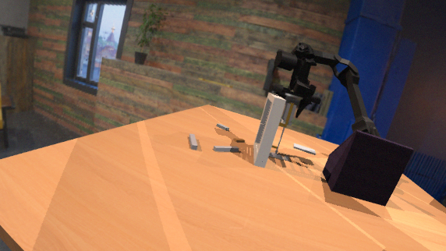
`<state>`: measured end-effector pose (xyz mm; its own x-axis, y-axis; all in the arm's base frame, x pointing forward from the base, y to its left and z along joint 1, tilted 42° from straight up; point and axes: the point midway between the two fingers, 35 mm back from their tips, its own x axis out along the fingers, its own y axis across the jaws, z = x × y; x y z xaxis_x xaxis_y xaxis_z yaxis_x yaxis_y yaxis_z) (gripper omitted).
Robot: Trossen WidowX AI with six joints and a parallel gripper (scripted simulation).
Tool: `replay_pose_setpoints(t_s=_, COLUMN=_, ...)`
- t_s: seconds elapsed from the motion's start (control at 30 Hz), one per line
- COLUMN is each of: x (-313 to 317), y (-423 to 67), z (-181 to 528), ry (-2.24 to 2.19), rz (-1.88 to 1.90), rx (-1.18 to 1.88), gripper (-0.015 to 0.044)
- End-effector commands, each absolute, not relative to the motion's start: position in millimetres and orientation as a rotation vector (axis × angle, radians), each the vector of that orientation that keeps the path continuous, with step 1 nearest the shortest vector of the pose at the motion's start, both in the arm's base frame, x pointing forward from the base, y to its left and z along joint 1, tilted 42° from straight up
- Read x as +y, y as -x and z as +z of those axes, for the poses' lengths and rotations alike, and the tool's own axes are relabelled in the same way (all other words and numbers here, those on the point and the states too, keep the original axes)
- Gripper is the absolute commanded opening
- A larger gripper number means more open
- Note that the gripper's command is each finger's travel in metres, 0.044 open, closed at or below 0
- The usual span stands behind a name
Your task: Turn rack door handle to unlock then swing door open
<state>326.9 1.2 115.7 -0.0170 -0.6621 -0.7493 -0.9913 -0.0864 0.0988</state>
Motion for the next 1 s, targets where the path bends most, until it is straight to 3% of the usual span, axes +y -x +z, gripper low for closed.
replay_pose_setpoints(t_s=0.0, x=2.2, y=-328.6, z=113.2, ry=1.873, rz=1.052, rx=1.687, gripper=0.029)
replay_pose_setpoints(t_s=0.2, x=2.2, y=-328.6, z=113.2, ry=1.873, rz=1.052, rx=1.687, gripper=0.029)
replay_pose_setpoints(t_s=0.97, x=2.2, y=-328.6, z=113.2, ry=1.873, rz=1.052, rx=1.687, gripper=0.0137)
